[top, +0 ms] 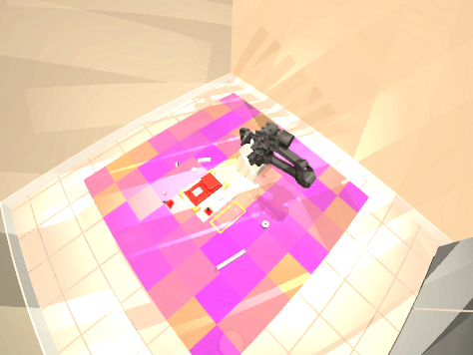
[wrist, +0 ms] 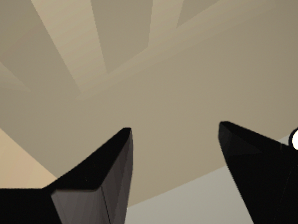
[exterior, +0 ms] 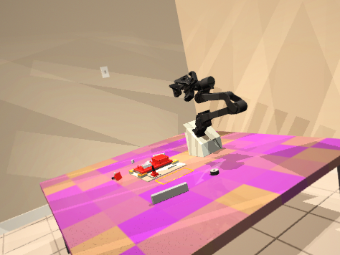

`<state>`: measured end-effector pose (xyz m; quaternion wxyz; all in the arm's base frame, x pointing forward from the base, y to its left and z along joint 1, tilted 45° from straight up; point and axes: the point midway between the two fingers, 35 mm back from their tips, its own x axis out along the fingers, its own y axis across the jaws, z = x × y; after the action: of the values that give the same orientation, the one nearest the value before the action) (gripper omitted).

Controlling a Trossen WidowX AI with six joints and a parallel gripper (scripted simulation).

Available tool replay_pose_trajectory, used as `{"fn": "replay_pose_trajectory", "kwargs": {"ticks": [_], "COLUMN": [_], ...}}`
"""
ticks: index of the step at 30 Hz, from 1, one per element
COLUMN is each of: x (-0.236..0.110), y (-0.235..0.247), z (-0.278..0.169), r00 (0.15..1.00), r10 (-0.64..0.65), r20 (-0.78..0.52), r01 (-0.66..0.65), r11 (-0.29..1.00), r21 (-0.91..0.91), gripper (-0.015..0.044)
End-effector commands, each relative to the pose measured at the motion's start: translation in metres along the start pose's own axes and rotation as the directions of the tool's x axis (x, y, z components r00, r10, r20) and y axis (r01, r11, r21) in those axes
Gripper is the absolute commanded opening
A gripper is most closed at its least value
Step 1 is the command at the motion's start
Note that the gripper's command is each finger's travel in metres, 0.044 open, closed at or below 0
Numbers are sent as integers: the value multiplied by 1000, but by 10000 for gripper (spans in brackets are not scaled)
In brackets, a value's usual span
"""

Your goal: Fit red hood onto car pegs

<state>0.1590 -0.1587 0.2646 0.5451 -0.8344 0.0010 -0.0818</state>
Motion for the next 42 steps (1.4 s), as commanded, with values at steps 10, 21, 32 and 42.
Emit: {"fn": "replay_pose_trajectory", "kwargs": {"ticks": [10, 21, 32, 42], "x": [32, 75, 108, 104], "y": [36, 101, 192, 252], "z": [-33, -37, 18, 105], "r00": [999, 979, 845, 545], "r10": [35, 199, 433, 548], "r20": [-29, 41, 313, 635], "r01": [-25, -186, -520, -827], "r11": [951, 797, 531, 224], "r21": [308, 575, 670, 516], "gripper": [440, 440, 440, 440]}}
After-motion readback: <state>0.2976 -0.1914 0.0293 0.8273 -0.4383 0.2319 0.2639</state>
